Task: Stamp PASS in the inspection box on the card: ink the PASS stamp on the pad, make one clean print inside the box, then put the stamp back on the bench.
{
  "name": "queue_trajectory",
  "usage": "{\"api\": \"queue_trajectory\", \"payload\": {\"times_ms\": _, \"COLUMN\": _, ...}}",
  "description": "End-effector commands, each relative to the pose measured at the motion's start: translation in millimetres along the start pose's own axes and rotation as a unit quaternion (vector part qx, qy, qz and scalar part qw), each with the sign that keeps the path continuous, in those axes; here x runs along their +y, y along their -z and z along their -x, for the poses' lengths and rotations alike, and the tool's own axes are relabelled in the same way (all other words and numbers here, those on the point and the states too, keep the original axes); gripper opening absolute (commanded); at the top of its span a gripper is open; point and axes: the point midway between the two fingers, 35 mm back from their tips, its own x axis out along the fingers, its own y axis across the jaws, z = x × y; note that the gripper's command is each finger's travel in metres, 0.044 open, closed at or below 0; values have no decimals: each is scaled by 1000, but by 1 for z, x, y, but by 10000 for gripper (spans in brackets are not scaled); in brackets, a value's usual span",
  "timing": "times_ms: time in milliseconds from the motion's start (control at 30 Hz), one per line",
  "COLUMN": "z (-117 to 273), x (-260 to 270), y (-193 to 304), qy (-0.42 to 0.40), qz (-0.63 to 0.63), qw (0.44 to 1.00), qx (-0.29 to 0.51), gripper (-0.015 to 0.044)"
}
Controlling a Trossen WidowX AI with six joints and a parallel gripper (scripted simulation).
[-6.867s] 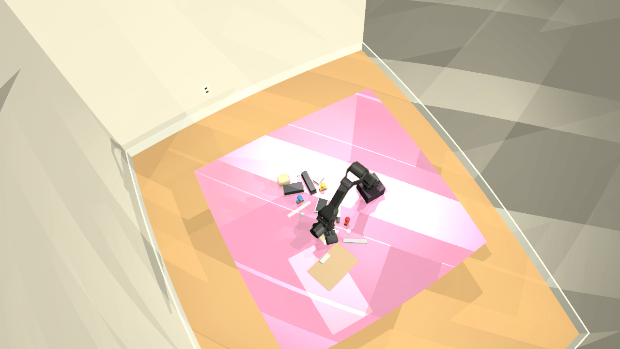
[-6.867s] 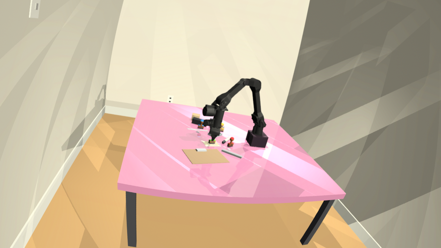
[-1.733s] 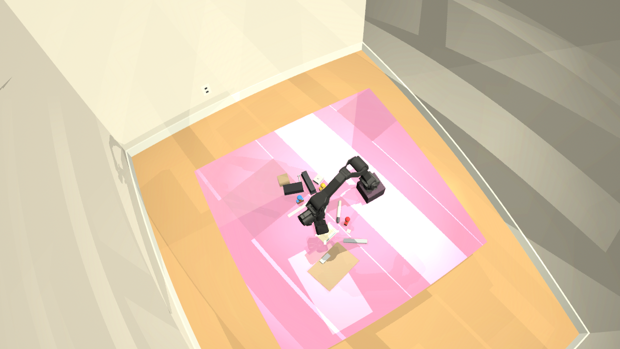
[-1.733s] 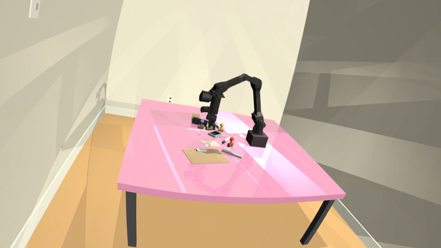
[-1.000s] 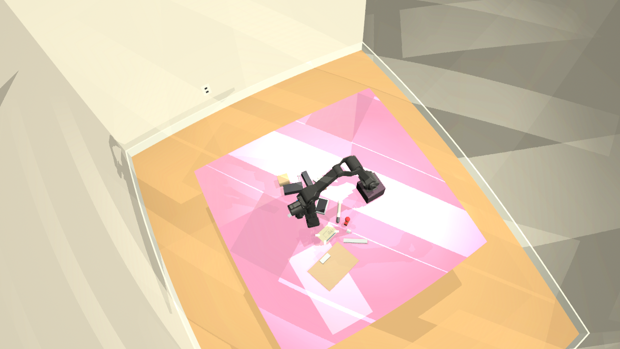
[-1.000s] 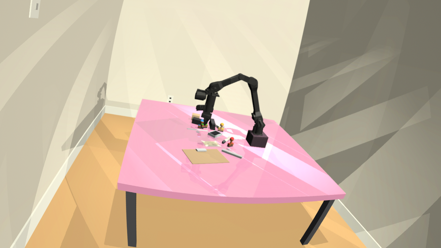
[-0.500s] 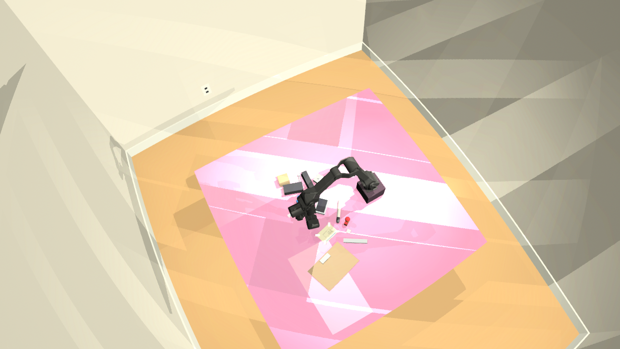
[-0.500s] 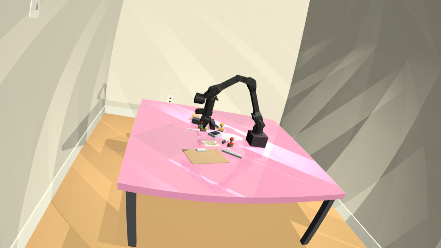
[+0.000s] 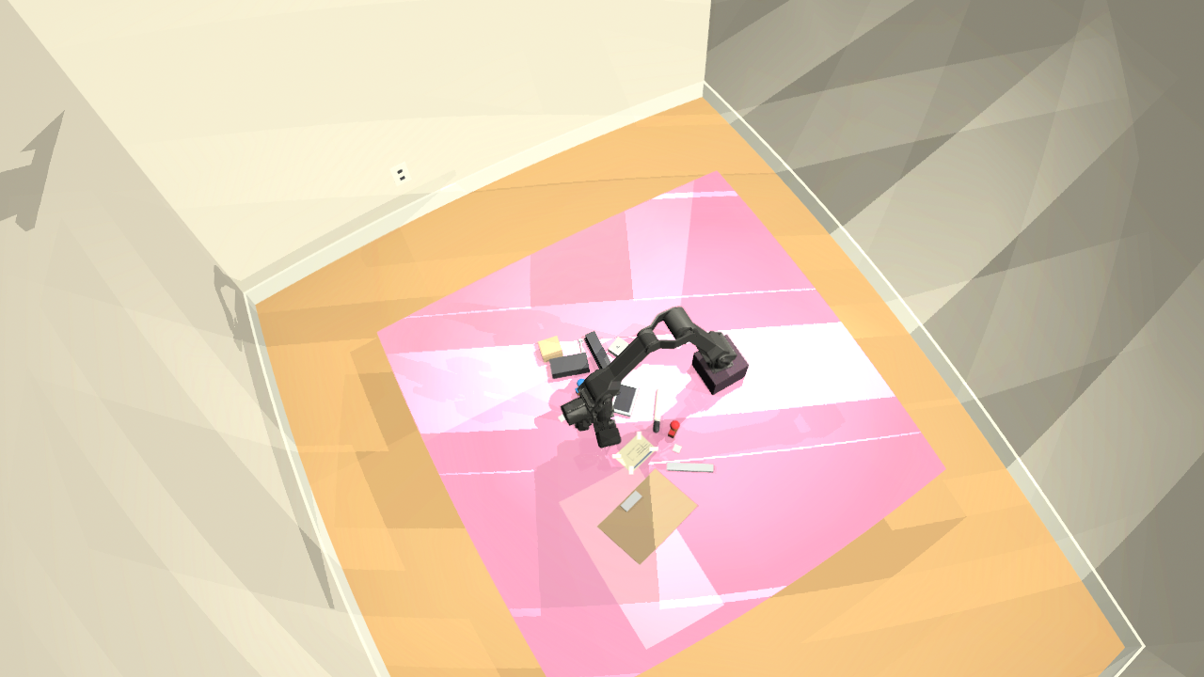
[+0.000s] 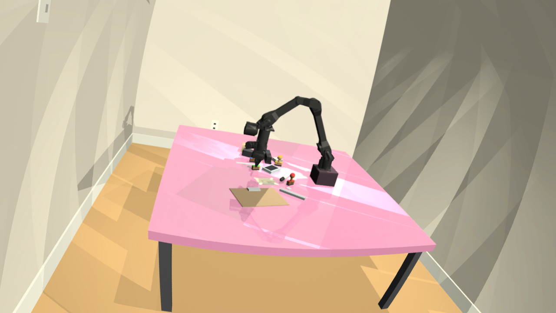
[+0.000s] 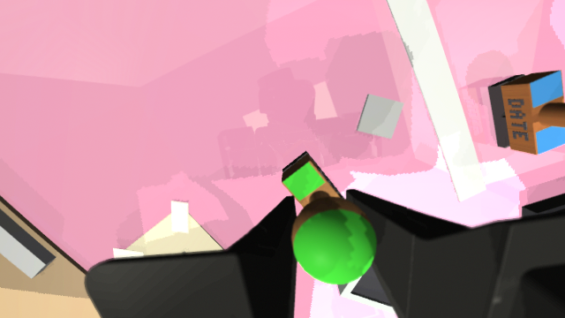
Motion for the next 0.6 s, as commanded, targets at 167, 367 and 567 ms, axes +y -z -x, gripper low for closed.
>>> {"api": "queue_trajectory", "payload": {"times_ms": 167, "z": -4, "x": 0, "y": 1, "qy": 0, "qz": 0, "qw": 1000, "qx": 1, "gripper": 79}}
{"api": "queue_trajectory", "payload": {"times_ms": 367, "z": -4, "x": 0, "y": 1, "qy": 0, "qz": 0, "qw": 1000, "qx": 1, "gripper": 236}}
{"api": "queue_trajectory", "payload": {"times_ms": 567, "z": 19, "x": 1, "y": -3, "qy": 0, "qz": 0, "qw": 1000, "qx": 0, "gripper": 270}}
